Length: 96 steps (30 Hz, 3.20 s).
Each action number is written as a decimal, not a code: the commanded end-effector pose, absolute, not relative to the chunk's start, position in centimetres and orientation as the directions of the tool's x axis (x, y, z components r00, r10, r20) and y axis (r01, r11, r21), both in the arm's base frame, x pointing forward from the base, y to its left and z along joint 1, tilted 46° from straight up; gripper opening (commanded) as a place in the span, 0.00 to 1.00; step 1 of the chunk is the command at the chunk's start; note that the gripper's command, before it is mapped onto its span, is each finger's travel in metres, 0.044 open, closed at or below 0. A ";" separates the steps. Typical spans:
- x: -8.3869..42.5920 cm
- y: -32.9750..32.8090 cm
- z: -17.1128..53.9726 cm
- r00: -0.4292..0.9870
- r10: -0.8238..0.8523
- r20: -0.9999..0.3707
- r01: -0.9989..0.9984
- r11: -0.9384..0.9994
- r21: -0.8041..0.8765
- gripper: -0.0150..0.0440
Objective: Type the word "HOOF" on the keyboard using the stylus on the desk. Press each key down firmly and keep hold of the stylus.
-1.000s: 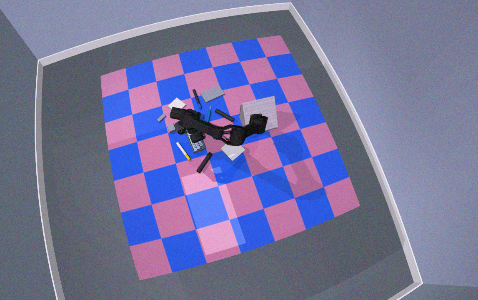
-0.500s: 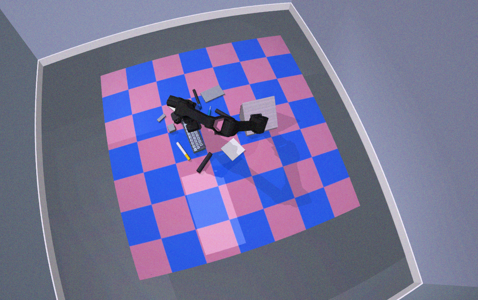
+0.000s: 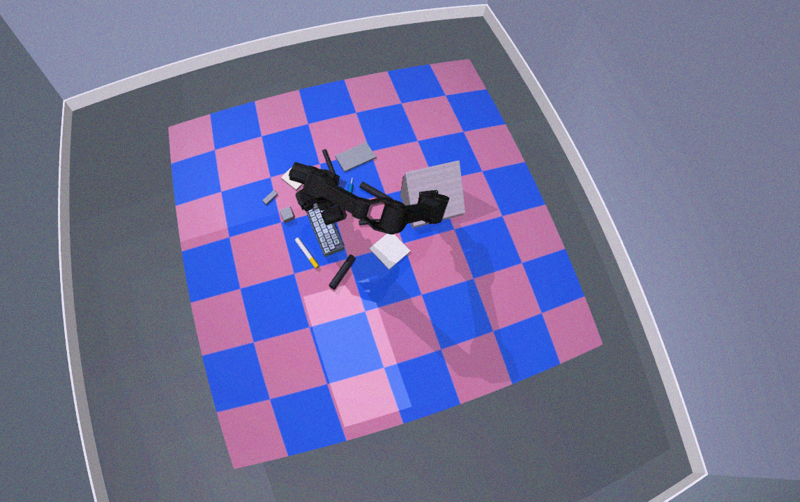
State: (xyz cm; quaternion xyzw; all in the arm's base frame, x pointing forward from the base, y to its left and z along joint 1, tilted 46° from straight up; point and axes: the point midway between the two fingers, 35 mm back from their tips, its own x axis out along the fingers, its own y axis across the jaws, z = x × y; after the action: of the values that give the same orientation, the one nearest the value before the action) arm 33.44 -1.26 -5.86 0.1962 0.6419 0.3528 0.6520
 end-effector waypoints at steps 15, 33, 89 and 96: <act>31.7 3.0 -1.6 -0.081 0.711 -0.699 -0.209 0.673 0.709 0.25; 31.1 4.3 -0.3 -0.082 0.713 -0.697 -0.208 0.671 0.711 0.25; 26.7 -4.9 -5.5 -0.199 0.394 -0.897 0.942 0.331 -0.064 0.51; 25.4 -6.0 -7.0 -0.226 0.312 -0.923 0.973 0.037 -0.226 0.51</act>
State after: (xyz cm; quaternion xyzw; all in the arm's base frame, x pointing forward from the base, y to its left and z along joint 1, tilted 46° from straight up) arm 29.37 -3.41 -2.49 0.4146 0.7436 -0.1107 0.5128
